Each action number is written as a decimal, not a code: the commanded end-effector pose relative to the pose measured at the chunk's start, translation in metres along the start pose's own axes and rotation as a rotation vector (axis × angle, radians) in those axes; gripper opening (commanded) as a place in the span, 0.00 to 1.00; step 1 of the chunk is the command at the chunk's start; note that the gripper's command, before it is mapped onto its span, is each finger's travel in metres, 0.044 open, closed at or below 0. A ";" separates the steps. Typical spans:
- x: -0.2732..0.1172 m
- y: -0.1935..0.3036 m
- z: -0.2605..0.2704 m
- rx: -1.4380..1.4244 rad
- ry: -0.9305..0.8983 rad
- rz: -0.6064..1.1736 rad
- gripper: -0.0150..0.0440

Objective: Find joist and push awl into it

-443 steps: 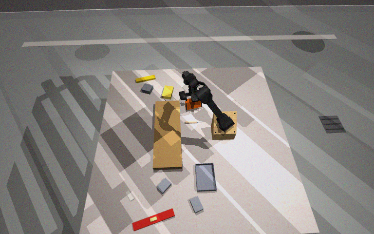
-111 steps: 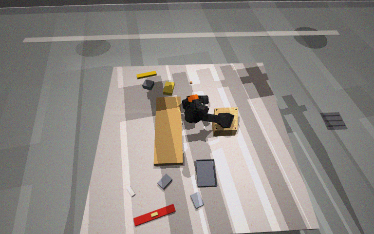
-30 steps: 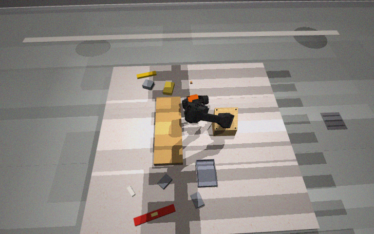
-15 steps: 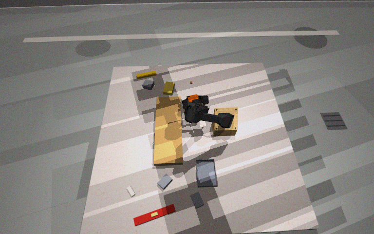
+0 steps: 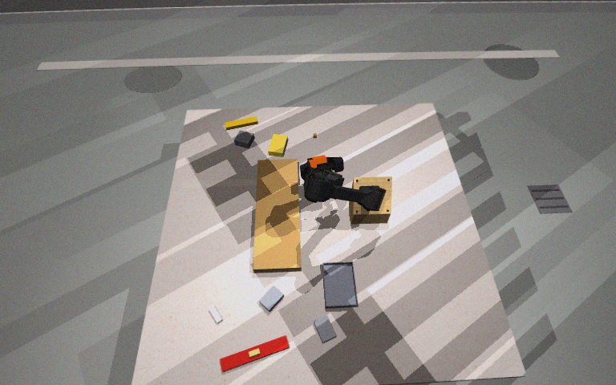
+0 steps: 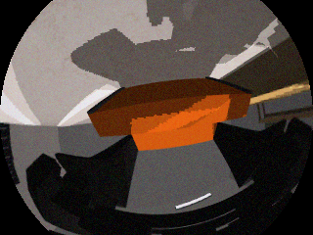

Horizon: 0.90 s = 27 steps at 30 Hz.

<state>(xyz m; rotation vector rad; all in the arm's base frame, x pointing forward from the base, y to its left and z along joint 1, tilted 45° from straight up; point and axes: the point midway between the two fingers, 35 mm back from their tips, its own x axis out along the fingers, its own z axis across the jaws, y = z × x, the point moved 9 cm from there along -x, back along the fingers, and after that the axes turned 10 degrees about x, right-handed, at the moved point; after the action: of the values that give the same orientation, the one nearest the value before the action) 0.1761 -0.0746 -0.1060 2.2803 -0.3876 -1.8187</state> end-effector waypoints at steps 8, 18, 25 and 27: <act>0.000 0.000 0.000 0.000 0.000 0.000 1.00; -0.003 0.000 0.000 0.000 0.000 0.000 1.00; -0.010 0.000 -0.001 0.000 0.000 0.000 1.00; -0.011 0.000 -0.001 0.000 0.000 0.000 1.00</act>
<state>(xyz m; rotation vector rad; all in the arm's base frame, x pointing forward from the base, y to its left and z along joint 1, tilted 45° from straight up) 0.1752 -0.0721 -0.0994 2.2790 -0.3782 -1.8191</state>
